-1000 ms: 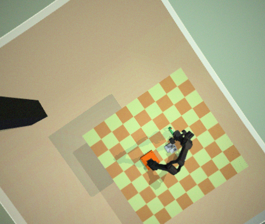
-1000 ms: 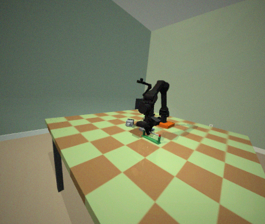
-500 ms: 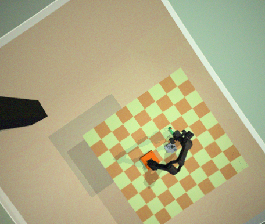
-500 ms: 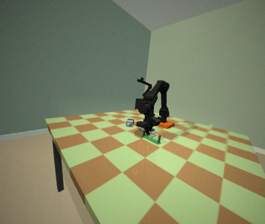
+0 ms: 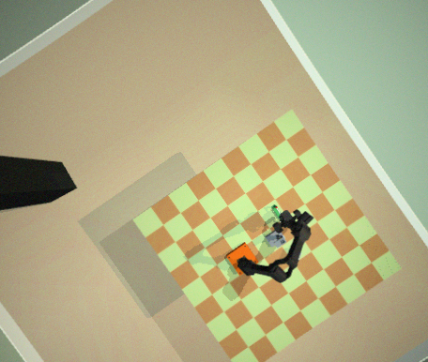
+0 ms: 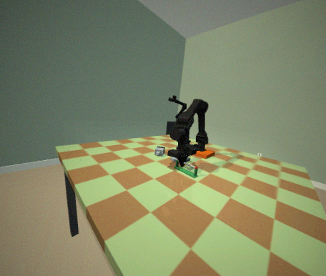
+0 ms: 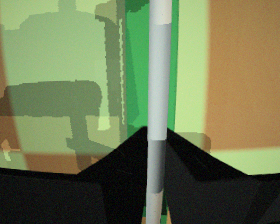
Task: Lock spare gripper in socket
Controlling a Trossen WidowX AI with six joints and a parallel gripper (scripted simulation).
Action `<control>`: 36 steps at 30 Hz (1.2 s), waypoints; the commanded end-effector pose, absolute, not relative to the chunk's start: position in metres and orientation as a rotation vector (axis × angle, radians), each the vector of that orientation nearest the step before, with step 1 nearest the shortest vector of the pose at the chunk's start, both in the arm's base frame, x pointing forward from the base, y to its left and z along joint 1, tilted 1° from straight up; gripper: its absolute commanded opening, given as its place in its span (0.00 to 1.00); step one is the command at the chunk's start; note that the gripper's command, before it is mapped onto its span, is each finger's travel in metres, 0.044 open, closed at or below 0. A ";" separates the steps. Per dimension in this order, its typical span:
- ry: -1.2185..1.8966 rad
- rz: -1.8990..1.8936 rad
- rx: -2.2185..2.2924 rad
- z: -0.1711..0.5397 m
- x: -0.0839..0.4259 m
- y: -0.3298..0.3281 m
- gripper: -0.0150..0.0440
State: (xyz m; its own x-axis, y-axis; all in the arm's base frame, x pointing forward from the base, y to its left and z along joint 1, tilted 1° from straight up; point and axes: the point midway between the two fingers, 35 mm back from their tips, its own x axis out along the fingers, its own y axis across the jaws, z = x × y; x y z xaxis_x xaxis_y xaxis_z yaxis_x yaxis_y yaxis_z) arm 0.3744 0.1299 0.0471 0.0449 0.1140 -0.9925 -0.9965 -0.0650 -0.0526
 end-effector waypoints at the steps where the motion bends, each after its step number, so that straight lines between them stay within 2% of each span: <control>1: 1.062 1.281 -1.198 0.042 0.374 0.129 0.25; 22: 1.058 1.274 -1.197 0.047 0.374 0.130 0.25; 36: 1.058 1.274 -1.197 0.053 0.374 0.130 0.88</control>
State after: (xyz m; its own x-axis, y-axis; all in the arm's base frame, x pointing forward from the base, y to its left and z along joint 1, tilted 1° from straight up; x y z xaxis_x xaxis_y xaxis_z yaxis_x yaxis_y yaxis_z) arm 0.3740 0.1298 0.0472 0.0426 0.1136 -0.9926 -0.9966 -0.0648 -0.0502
